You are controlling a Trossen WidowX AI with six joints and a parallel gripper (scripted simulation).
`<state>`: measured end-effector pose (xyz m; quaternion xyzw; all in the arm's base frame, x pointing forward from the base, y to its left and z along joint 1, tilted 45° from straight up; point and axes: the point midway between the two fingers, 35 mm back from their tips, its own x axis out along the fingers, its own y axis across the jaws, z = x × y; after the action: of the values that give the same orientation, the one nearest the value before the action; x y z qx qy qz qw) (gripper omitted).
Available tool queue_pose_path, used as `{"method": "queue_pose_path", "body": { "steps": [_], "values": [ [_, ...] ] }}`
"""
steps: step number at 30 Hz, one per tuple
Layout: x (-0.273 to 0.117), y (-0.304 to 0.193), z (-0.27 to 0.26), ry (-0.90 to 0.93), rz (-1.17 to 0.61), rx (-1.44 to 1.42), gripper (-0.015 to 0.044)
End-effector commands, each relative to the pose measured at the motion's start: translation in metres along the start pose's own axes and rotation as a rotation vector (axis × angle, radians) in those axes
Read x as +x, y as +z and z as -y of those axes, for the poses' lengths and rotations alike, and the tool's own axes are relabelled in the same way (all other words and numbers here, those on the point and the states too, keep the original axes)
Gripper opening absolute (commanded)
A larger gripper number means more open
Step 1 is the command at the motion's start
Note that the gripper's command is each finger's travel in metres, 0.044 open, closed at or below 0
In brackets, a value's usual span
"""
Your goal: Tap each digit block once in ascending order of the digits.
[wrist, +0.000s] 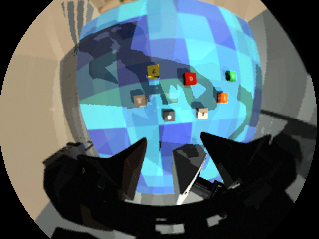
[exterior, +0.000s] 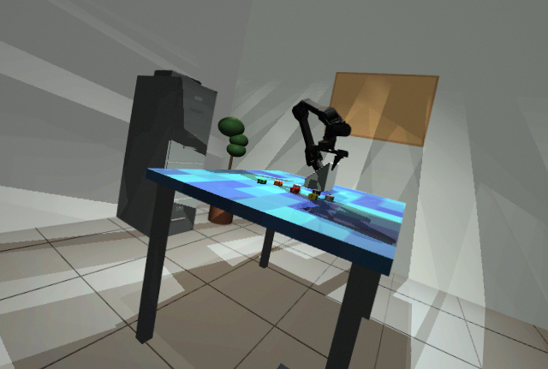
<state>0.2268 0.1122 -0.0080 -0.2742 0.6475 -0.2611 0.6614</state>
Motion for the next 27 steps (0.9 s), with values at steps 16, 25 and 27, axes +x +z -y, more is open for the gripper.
{"method": "queue_pose_path", "body": {
  "steps": [16,25,27],
  "values": [
    [-0.004,0.041,-0.058,0.007,0.0,0.007,0.04],
    [-0.001,0.054,-0.08,0.008,0.001,0.008,0.04],
    [-0.001,0.054,-0.08,0.008,0.001,0.008,0.04]
  ]
}}
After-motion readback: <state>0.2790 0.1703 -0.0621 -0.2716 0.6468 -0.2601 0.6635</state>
